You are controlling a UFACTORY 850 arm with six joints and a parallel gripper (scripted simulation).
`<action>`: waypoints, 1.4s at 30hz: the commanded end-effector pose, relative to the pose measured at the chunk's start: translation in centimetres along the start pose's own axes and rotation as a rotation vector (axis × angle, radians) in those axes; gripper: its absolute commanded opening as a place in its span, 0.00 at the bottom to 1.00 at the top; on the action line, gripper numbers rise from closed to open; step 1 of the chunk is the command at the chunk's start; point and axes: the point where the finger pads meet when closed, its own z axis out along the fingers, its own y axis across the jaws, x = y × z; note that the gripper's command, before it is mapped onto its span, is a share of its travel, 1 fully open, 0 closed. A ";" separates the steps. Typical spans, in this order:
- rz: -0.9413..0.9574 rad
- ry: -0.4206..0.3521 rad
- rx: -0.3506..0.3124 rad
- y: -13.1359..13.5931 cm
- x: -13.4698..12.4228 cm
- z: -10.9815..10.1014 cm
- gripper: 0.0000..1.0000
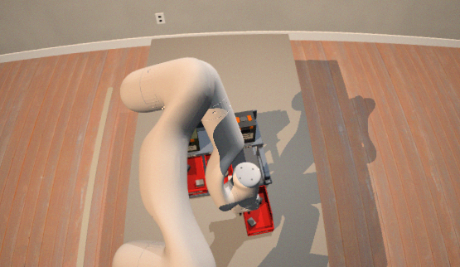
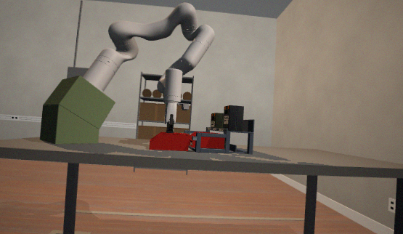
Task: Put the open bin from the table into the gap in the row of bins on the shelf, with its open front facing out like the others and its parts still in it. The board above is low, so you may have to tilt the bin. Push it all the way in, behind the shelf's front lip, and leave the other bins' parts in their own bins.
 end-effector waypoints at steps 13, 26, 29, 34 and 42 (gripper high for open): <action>0.000 0.001 0.000 0.0 0.0 0.0 0.29; 0.000 0.001 0.000 0.0 0.0 0.0 0.29; 0.000 0.001 0.000 0.0 0.0 0.0 0.29; 0.000 0.001 0.000 0.0 0.0 0.0 0.29; 0.000 0.001 0.000 0.0 0.0 -4.0 0.29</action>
